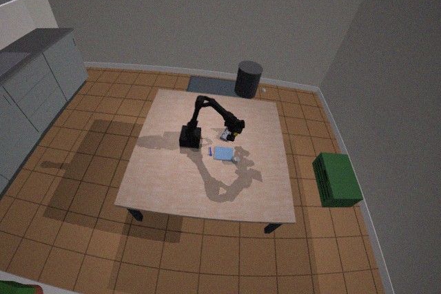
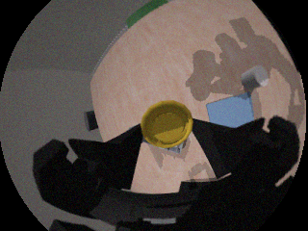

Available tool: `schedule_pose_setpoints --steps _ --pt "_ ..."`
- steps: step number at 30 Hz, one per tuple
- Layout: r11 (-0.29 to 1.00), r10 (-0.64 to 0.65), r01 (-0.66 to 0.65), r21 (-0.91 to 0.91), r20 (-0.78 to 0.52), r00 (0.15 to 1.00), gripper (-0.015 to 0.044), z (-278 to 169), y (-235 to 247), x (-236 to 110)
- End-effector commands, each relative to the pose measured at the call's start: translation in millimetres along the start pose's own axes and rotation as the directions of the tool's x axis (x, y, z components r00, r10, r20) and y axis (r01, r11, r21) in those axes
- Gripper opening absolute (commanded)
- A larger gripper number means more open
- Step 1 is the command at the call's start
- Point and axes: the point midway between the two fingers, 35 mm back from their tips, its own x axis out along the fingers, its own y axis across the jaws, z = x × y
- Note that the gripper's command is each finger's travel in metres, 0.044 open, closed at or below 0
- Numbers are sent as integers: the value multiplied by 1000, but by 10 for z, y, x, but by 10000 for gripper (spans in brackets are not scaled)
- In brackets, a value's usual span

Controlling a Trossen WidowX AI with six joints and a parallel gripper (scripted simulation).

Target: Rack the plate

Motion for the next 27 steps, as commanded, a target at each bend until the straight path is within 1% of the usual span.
schedule_pose_setpoints --steps 1,8,15,22,27 --pt "997 69 -68 -39 27 997 0 51 -19 137" --pt "976 190 -178 -123 90 978 0 151 -37 308" --pt "937 305 -269 -222 146 941 0 207 -62 429" --pt "880 414 -338 -333 190 890 0 217 -91 501" --pt "831 480 -364 -420 214 851 0 195 -116 534"
